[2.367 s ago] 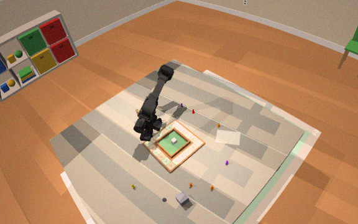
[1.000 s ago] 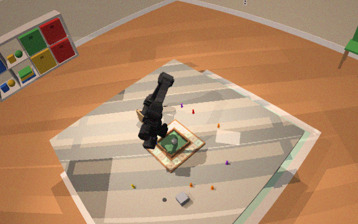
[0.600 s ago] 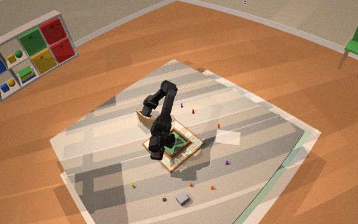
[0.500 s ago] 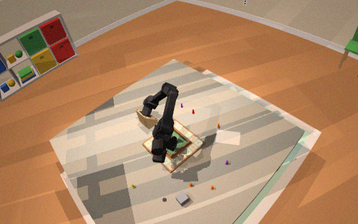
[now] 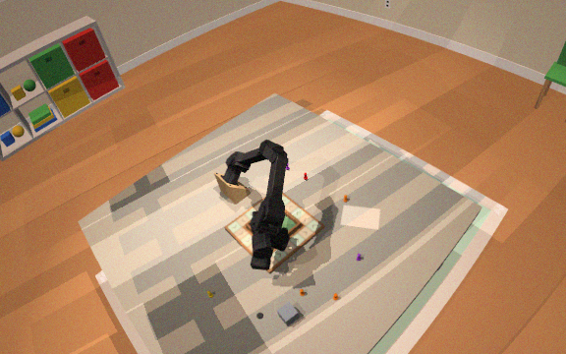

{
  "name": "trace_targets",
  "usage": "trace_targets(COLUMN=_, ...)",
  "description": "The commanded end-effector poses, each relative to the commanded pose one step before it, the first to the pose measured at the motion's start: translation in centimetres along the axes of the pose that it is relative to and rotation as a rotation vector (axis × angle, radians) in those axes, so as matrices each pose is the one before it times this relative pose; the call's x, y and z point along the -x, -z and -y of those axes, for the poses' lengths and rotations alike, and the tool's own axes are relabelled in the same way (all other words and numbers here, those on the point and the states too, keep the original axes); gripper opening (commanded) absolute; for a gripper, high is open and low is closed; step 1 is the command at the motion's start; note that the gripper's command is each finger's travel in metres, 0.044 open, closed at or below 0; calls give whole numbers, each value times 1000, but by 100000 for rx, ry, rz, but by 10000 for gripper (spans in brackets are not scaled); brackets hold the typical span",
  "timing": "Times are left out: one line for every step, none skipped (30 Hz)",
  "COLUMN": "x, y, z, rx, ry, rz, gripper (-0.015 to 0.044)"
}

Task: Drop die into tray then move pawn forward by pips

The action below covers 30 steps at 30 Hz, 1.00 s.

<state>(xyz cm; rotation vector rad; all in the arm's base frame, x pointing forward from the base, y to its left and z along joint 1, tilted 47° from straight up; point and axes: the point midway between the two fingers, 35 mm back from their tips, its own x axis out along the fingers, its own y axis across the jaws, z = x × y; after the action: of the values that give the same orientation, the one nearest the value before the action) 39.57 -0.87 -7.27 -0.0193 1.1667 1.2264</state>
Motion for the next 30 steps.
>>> trace_targets(x=-1928, y=-17, z=-178, rx=-516, ry=-915, rz=25, gripper=0)
trace_targets(x=-271, y=4, z=-14, rx=3, ry=-17, rz=12, gripper=0)
trace_targets(x=-90, y=2, z=-5, rx=1, ry=-6, rz=4, gripper=0)
trace_targets(x=0, y=0, z=0, rx=0, ry=0, rz=0, gripper=0)
trace_targets(x=0, y=0, z=0, rx=0, ry=0, rz=0, gripper=0)
trace_targets(x=-25, y=0, z=0, rx=0, ry=0, rz=0, gripper=0)
trace_targets(x=-51, y=-1, z=1, rx=0, ry=-1, rz=1, gripper=0)
trace_targets(x=-79, y=-1, z=1, rx=0, ry=-1, rz=2, gripper=0)
trace_targets(x=-98, y=-1, z=1, rx=0, ry=-1, rz=2, gripper=0)
trace_targets(x=-118, y=-2, z=1, rx=0, ry=-2, rz=3, gripper=0)
trace_targets(x=-140, y=-2, z=1, rx=0, ry=-3, rz=3, gripper=0)
trace_targets(x=-155, y=-1, z=0, rx=0, ry=-4, rz=4, gripper=0)
trace_targets(x=-161, y=-1, z=-1, rx=1, ry=-4, rz=5, gripper=0)
trace_targets(x=-162, y=-1, z=-1, rx=1, ry=-5, rz=5, gripper=0)
trace_targets(x=-162, y=0, z=-2, rx=1, ry=-6, rz=5, gripper=0)
trace_targets(x=-162, y=0, z=-3, rx=1, ry=-7, rz=5, gripper=0)
trace_targets(x=-162, y=0, z=-3, rx=1, ry=-7, rz=6, gripper=0)
trace_targets(x=-130, y=0, z=-3, rx=1, ry=-6, rz=5, gripper=0)
trace_targets(x=-79, y=0, z=-2, rx=1, ry=-4, rz=3, gripper=0)
trace_targets(x=386, y=12, z=27, rx=421, ry=118, rz=-416, gripper=26)
trace_targets(x=0, y=0, z=0, rx=0, ry=0, rz=0, gripper=52)
trace_targets(x=0, y=0, z=0, rx=0, ry=0, rz=0, gripper=79)
trace_targets(x=0, y=0, z=0, rx=0, ry=0, rz=0, gripper=105)
trace_targets(x=0, y=0, z=0, rx=0, ry=0, rz=0, gripper=131)
trace_targets(x=0, y=0, z=0, rx=0, ry=0, rz=0, gripper=157)
trace_targets(x=0, y=0, z=0, rx=0, ry=0, rz=0, gripper=184)
trace_targets(x=0, y=0, z=0, rx=0, ry=0, rz=0, gripper=210)
trace_targets(x=0, y=0, z=0, rx=0, ry=0, rz=0, gripper=236)
trace_targets(x=268, y=-7, z=18, rx=-28, ry=15, rz=7, gripper=262)
trace_targets(x=808, y=-14, z=40, rx=-81, ry=36, rz=27, gripper=289)
